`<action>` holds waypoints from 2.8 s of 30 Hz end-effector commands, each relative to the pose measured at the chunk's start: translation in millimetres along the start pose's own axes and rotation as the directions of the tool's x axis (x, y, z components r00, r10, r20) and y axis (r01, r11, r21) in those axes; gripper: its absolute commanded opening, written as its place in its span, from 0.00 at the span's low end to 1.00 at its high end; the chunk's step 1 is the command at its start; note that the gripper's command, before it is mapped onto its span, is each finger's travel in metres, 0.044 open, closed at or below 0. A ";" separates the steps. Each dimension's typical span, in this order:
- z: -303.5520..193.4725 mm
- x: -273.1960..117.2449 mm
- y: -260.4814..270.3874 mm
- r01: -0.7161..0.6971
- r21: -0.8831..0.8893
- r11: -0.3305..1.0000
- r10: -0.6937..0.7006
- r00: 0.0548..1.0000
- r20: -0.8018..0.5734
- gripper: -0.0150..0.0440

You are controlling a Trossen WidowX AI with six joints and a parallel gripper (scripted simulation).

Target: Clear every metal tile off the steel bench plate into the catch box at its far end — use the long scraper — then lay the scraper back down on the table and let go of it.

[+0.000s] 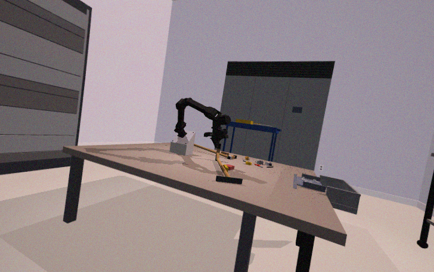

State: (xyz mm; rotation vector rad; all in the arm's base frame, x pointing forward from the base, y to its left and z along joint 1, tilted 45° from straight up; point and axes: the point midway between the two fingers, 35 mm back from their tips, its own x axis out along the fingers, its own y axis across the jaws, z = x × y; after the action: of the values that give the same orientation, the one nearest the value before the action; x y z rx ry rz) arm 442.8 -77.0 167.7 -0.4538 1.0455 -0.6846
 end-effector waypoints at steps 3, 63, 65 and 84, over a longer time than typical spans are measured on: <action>-2.0 14.4 2.2 -0.004 0.005 1.000 0.004 1.000 -0.001 0.25; -19.0 121.3 6.9 0.016 0.073 0.997 -0.017 1.000 0.007 0.25; -17.6 121.7 8.3 0.016 0.073 0.997 -0.016 1.000 0.007 0.25; -4.2 124.5 21.4 0.015 0.075 0.997 -0.015 1.000 0.006 0.25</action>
State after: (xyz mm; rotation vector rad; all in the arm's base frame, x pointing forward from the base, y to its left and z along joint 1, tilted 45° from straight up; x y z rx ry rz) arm 482.3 -152.4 72.2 -0.3996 1.0143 -0.7307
